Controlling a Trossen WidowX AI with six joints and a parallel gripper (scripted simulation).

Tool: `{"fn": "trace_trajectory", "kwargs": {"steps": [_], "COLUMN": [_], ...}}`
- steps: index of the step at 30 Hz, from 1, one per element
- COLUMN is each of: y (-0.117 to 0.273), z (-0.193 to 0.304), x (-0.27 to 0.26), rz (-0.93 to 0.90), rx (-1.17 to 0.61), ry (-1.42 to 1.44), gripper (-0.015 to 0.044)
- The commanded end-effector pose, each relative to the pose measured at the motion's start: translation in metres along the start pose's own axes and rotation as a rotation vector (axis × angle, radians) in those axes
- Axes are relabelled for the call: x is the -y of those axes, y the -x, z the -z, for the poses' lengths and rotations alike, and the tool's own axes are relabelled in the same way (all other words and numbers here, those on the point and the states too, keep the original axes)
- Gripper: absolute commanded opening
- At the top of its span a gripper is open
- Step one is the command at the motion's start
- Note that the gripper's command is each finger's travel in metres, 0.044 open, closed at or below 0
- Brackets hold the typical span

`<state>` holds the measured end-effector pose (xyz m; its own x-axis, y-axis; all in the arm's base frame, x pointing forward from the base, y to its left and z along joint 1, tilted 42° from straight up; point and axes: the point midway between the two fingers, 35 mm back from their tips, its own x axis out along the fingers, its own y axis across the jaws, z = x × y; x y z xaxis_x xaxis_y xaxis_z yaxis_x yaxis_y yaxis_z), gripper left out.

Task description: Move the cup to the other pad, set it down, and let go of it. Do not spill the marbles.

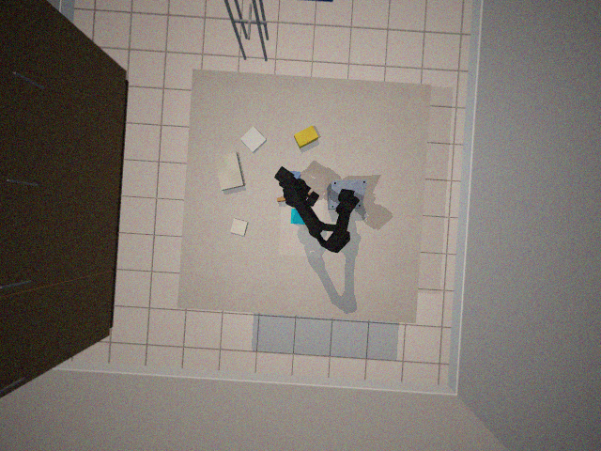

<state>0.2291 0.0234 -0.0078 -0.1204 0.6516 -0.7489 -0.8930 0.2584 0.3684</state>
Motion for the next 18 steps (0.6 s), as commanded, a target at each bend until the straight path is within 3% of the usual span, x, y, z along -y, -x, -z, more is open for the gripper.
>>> {"fn": "trace_trajectory", "kwargs": {"steps": [1, 18], "y": [-0.001, 0.001], "z": [-0.006, -0.033], "x": [-0.007, -0.028], "rz": [-0.006, -0.007], "rx": [0.004, 0.005], "ry": [-0.009, -0.009], "gripper": [0.0000, 0.0000]}}
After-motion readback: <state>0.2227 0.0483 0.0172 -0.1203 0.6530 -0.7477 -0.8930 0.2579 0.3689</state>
